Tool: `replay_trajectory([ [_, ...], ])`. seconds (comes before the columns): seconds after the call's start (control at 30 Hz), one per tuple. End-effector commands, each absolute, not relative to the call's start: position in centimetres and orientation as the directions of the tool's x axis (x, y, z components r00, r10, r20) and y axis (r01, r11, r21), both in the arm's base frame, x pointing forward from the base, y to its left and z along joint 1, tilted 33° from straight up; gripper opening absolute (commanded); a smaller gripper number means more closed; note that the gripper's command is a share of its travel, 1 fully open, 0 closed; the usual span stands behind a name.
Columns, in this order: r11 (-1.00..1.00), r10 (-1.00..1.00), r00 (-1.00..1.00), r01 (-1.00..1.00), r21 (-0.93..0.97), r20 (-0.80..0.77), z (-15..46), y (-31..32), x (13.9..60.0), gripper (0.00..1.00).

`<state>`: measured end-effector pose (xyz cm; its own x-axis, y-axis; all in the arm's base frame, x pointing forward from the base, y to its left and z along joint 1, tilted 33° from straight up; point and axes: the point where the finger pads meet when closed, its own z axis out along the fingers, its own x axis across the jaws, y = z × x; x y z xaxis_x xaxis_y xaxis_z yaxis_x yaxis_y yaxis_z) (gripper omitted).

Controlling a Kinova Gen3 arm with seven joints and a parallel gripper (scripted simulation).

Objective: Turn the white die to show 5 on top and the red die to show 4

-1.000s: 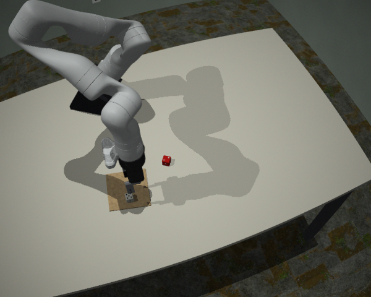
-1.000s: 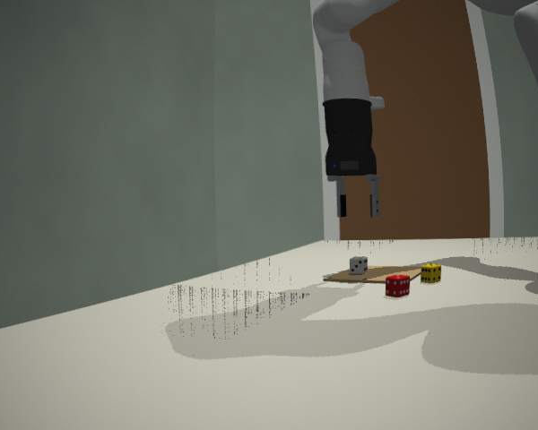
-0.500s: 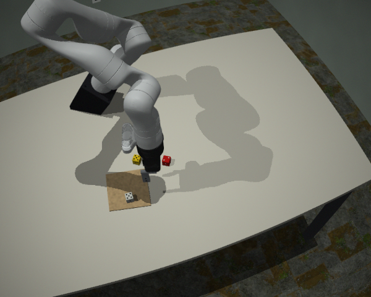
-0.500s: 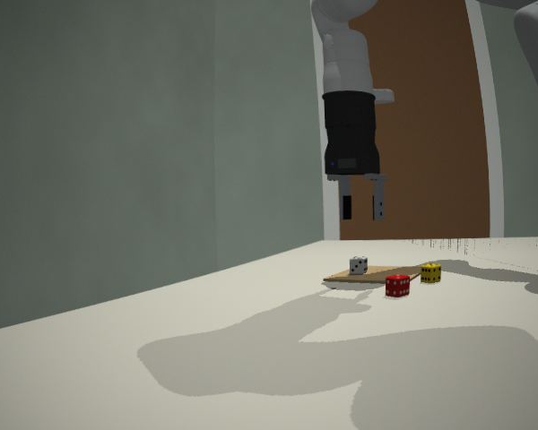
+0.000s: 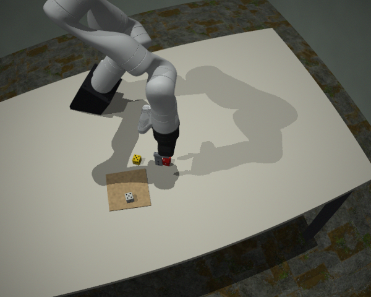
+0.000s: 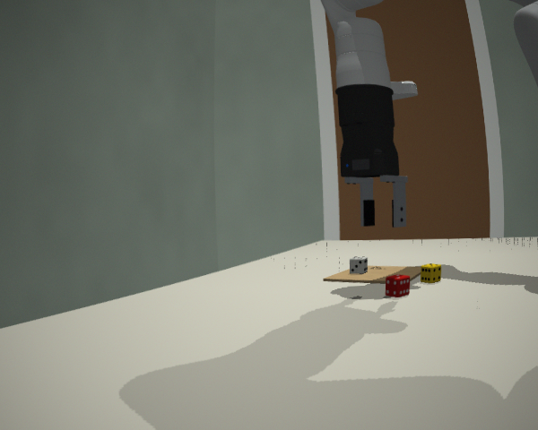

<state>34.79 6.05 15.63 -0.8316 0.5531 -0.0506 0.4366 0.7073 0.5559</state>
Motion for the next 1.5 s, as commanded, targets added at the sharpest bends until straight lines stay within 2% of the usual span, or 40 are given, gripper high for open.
replay_trajectory([
  [0.0, 0.697, 0.574, -0.818, 0.462, 0.548, -0.04, 15.8, 7.3, 33.7, 1.0],
  [0.5, 0.668, 0.607, -0.795, 0.505, 0.546, -0.007, 15.7, 8.5, 32.5, 1.0],
  [0.53, 0.668, 0.607, -0.795, 0.505, 0.546, -0.007, 15.7, 8.5, 32.5, 0.79],
  [1.47, 0.668, 0.607, -0.795, 0.505, 0.546, -0.007, 15.7, 8.5, 32.5, 0.79],
])
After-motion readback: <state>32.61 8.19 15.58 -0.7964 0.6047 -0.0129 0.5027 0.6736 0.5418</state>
